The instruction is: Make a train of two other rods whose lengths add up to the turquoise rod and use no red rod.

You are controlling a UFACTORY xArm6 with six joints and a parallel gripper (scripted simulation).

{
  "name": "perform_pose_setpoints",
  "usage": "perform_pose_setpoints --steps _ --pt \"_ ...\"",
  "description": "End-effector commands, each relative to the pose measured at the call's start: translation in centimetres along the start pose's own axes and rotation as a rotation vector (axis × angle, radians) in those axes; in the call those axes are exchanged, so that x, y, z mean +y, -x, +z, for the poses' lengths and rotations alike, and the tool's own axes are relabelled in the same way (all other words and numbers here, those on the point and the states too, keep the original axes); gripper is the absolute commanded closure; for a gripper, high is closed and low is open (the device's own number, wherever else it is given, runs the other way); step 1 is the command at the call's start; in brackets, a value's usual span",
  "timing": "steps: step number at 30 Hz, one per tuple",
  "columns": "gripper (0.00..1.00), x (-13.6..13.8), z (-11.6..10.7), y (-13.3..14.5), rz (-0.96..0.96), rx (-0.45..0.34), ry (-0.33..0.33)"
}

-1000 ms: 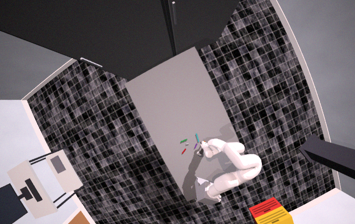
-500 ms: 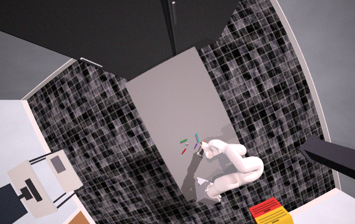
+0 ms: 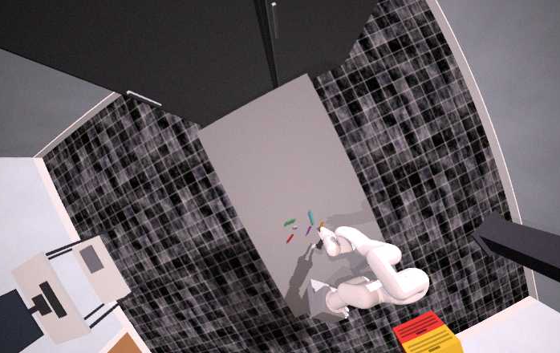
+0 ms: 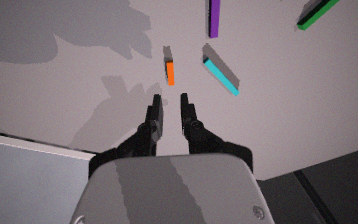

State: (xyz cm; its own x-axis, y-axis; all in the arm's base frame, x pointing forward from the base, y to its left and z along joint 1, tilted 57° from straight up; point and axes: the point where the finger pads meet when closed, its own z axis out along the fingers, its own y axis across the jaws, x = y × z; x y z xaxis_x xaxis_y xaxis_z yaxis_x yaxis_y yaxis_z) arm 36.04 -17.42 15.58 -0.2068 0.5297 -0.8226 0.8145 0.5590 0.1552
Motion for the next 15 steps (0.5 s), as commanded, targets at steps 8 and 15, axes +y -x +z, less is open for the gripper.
perform_pose_setpoints --steps 8,15 --pt "0.00 -0.02 -1.02 0.06 -0.001 0.001 -0.005" --pt "0.00 -0.02 -1.02 0.06 -0.001 0.001 -0.005"
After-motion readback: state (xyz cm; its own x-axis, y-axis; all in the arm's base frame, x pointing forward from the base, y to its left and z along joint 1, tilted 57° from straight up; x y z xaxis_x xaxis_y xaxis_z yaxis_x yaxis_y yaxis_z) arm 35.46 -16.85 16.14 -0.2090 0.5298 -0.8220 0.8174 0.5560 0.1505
